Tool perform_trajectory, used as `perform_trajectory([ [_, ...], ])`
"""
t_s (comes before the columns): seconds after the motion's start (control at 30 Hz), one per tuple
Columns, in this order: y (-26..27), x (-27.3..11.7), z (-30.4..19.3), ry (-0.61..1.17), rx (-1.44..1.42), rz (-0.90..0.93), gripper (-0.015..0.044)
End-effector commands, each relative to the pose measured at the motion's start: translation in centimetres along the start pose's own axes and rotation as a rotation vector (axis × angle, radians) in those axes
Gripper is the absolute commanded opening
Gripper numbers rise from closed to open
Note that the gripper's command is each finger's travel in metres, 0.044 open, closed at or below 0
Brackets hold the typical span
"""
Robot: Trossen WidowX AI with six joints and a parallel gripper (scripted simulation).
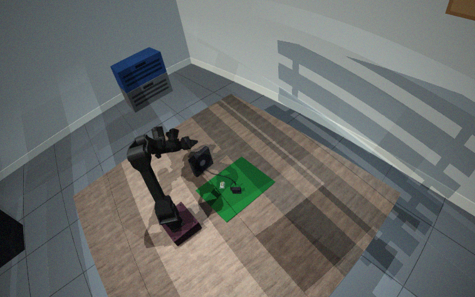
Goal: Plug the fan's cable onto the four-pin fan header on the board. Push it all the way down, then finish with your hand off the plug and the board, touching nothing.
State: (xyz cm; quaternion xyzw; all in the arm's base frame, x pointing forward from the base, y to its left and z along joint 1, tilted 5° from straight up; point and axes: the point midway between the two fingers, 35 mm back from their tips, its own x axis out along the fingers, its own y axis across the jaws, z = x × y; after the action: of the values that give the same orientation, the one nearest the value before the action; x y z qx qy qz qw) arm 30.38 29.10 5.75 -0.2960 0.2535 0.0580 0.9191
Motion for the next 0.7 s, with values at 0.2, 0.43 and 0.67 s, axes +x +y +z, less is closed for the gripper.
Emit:
perform_trajectory([
  [0.2, -11.9, 4.2, 2.3, 0.146, -0.381, 0.085, 0.044],
  [0.43, -17.1, 5.5, -0.9, 0.264, -0.607, 0.144, 0.044],
  [0.67, -21.5, 5.4, -6.0, 0.398, -1.057, 0.364, 0.044],
])
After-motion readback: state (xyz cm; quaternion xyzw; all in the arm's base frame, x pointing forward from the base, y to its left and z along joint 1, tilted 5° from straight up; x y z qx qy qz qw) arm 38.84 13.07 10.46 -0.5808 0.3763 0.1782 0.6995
